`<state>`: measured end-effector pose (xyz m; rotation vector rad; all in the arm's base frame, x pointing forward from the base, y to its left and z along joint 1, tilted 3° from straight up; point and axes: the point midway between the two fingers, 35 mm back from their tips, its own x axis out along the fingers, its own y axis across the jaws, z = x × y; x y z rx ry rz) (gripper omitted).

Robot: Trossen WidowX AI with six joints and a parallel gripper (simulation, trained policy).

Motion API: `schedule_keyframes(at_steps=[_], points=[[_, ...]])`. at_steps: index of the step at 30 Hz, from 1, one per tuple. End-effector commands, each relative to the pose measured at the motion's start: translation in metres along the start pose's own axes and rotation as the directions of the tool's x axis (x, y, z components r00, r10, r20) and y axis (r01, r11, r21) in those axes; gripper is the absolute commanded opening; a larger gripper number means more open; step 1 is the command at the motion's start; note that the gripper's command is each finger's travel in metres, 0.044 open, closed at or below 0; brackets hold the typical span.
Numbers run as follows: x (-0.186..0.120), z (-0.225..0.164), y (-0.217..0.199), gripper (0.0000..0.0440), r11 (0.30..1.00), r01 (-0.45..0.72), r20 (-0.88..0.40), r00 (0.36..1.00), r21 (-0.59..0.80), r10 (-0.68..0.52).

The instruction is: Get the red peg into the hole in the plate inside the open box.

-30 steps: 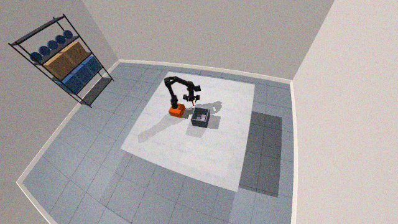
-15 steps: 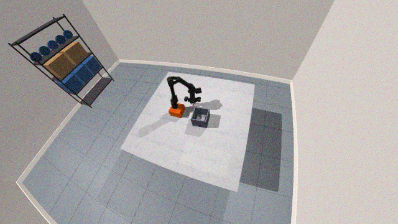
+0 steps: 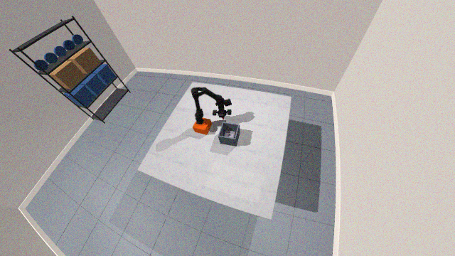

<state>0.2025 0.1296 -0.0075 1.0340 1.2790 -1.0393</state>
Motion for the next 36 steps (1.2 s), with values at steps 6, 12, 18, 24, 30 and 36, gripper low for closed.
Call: schedule_keyframes(at_steps=[6,12,18,24,30,36], points=[[-0.026,0.000,0.020,0.0000,0.996,-0.085,-0.025,0.996,0.014,0.086],[-0.049,0.002,0.036,0.0000,0.989,-0.149,-0.038,0.988,0.014,0.150],[-0.074,0.011,0.051,0.0000,0.979,-0.206,-0.034,0.978,0.008,0.206],[-0.098,0.027,0.062,0.0000,0.970,-0.243,-0.015,0.970,0.004,0.243],[-0.118,0.048,0.068,0.0000,0.967,-0.253,0.012,0.967,0.004,0.253],[-0.131,0.072,0.072,0.0000,0.968,-0.252,0.045,0.967,0.013,0.252]])
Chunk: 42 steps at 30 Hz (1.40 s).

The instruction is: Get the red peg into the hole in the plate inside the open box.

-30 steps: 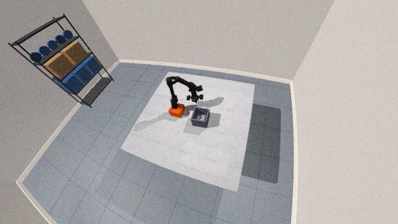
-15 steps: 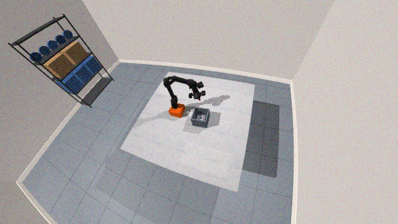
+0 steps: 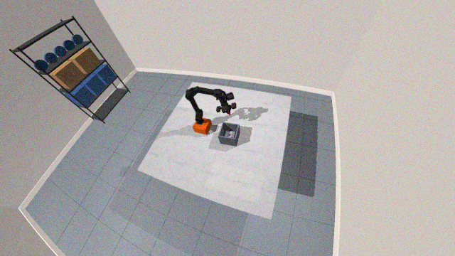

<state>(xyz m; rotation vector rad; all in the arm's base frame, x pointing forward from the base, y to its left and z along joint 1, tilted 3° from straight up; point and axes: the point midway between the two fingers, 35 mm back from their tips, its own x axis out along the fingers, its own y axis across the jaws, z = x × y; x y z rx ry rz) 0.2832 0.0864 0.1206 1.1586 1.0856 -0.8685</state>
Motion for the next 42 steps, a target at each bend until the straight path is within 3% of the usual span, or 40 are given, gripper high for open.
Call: schedule_keyframes(at_steps=[1,22,42], points=[[-0.005,0.013,0.003,0.0000,1.000,0.000,0.021,1.000,0.001,0.000],[-0.005,0.083,-0.002,0.0000,0.996,0.075,0.083,0.993,0.050,-0.079],[0.020,0.128,-0.008,0.0000,0.987,0.146,0.068,0.986,0.063,-0.150]])
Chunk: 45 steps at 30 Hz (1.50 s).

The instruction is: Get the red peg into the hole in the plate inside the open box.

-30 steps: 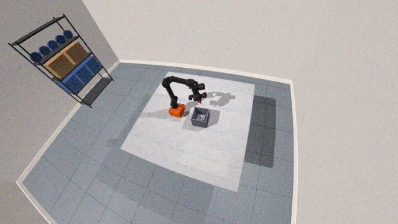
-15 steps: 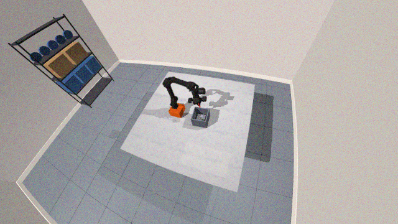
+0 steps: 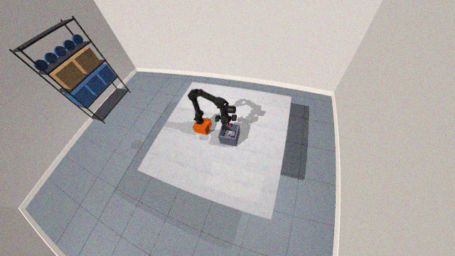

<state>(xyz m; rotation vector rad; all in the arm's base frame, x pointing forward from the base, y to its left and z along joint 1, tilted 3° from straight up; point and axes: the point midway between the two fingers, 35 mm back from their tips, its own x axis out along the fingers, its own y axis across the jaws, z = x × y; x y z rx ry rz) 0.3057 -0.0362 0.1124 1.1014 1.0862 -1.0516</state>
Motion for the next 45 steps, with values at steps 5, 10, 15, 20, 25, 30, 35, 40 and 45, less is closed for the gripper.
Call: schedule_keyframes(at_steps=[5,10,15,20,25,30,35,40,45], points=[[0.021,0.010,-0.001,0.0000,1.000,0.028,-0.017,0.999,0.000,-0.028],[0.035,0.014,-0.001,0.0000,0.999,0.036,-0.031,0.999,0.005,-0.035],[0.046,0.020,0.002,0.0000,0.999,0.036,-0.040,0.999,0.003,-0.036],[0.057,0.025,0.002,0.0001,0.999,0.038,-0.047,0.998,-0.002,-0.038],[0.069,0.027,0.002,0.0000,0.999,0.044,-0.057,0.997,-0.018,-0.045],[0.081,0.028,0.002,0.0000,0.998,0.052,-0.059,0.997,-0.038,-0.054],[0.089,0.031,0.003,0.0028,0.996,0.067,-0.056,0.996,-0.058,-0.071],[0.095,0.030,0.003,0.0108,0.993,0.087,-0.070,0.993,-0.076,-0.092],[0.090,0.026,0.007,0.0137,0.994,0.080,-0.129,0.988,-0.070,-0.089]])
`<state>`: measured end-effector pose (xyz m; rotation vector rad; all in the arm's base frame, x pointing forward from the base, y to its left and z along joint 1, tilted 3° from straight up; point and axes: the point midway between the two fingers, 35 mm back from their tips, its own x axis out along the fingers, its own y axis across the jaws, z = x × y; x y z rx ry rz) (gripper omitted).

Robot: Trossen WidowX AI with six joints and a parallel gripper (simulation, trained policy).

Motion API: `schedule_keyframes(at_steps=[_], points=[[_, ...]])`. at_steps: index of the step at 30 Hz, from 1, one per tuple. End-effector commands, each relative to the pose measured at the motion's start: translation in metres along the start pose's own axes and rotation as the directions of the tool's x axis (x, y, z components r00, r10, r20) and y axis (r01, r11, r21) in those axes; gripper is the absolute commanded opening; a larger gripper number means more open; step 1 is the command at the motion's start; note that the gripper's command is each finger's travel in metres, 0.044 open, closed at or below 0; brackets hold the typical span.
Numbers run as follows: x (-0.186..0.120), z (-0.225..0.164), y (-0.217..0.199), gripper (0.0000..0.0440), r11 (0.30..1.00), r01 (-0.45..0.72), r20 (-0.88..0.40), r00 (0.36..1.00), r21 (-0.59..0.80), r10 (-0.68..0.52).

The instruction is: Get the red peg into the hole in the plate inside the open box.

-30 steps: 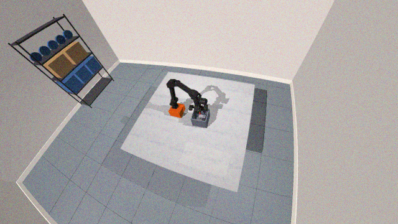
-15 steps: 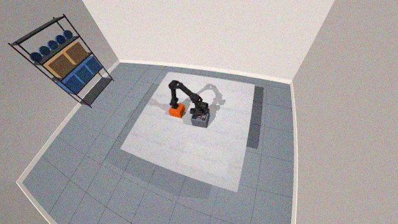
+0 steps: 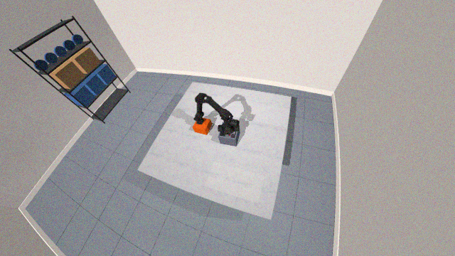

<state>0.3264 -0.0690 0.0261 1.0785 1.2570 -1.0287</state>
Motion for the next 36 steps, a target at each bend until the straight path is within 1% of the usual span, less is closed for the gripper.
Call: schedule_keyframes(at_steps=[1,9,17,26,36], points=[[-0.004,0.001,0.004,0.0145,1.000,-0.010,-0.033,0.999,0.000,0.010],[-0.019,0.004,0.010,0.0170,0.999,-0.042,-0.125,0.991,0.022,0.044],[-0.036,0.010,0.015,0.0195,0.996,-0.081,-0.184,0.979,0.035,0.086],[-0.057,0.021,0.023,0.0215,0.988,-0.144,-0.216,0.964,0.051,0.152],[-0.084,0.038,0.034,0.0228,0.970,-0.236,-0.224,0.944,0.060,0.243]])
